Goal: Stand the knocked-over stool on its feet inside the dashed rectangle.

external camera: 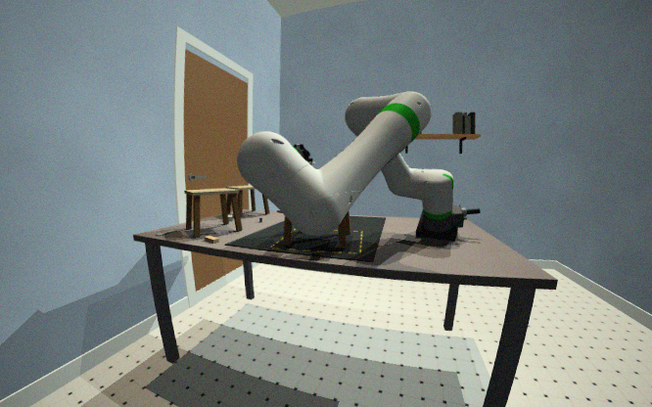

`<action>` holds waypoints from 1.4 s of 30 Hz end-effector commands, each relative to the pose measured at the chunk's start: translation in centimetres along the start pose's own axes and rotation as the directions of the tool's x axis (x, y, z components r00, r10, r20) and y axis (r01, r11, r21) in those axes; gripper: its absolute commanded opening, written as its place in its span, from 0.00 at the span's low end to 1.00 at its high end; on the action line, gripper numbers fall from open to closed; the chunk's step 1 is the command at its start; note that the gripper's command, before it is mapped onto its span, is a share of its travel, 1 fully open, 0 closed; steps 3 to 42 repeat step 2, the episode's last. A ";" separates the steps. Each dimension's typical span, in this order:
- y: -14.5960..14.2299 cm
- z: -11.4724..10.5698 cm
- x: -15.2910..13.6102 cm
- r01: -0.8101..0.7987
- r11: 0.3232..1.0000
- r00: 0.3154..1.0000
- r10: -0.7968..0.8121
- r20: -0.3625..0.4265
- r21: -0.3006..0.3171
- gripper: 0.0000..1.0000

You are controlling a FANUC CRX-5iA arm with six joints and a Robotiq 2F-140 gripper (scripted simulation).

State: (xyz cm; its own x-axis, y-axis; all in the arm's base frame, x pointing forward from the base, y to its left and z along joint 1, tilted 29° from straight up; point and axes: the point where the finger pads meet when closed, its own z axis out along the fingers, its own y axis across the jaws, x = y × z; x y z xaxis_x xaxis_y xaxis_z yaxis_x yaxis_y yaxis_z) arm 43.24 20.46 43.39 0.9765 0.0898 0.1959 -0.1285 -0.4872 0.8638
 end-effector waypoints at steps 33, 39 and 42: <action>0.1 0.0 0.0 -0.002 1.000 1.000 0.002 0.000 0.001 0.33; 0.1 0.0 0.0 -0.002 1.000 1.000 0.002 0.000 0.001 0.33; 0.1 0.0 0.0 -0.002 1.000 1.000 0.002 0.000 0.001 0.33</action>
